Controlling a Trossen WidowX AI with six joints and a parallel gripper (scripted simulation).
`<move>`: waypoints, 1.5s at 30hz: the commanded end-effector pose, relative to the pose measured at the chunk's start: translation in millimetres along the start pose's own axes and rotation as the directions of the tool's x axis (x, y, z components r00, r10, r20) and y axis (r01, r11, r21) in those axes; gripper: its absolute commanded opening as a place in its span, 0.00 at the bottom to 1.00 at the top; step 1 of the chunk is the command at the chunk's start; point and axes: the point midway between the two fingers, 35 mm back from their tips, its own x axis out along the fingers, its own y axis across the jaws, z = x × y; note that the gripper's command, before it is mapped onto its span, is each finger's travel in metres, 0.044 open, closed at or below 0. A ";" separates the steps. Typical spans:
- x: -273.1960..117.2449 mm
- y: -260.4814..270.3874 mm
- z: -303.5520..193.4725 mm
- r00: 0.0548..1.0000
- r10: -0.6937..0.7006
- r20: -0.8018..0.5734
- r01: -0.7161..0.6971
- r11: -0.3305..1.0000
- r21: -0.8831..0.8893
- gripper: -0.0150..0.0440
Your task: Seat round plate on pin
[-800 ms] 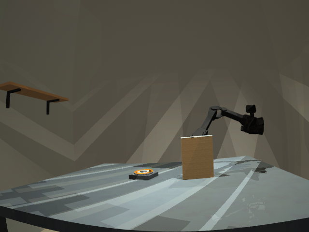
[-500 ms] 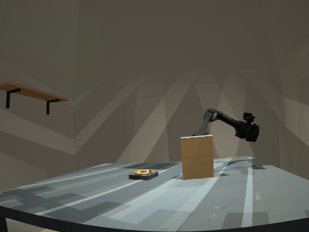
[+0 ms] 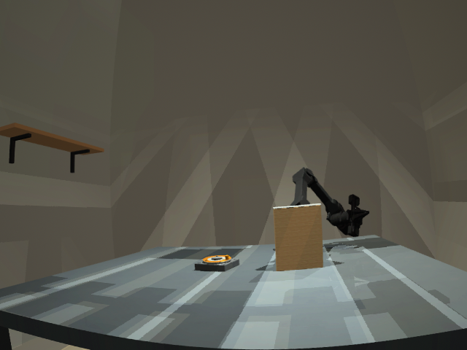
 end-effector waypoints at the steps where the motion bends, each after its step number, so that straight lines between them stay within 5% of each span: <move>1: -41.0 12.2 7.8 0.991 0.045 0.123 -0.044 0.999 -0.008 0.25; 11: -161.7 38.2 1.6 0.863 0.215 0.457 -0.188 0.977 -0.104 0.25; 24: -307.7 50.3 -80.8 0.482 0.462 0.744 -0.334 0.882 -0.331 0.25; 36: -373.8 70.1 -175.9 0.169 0.674 0.719 -0.340 0.724 -0.600 0.25; 45: -402.5 107.0 -298.2 -0.025 0.809 0.587 -0.089 0.583 -0.807 0.25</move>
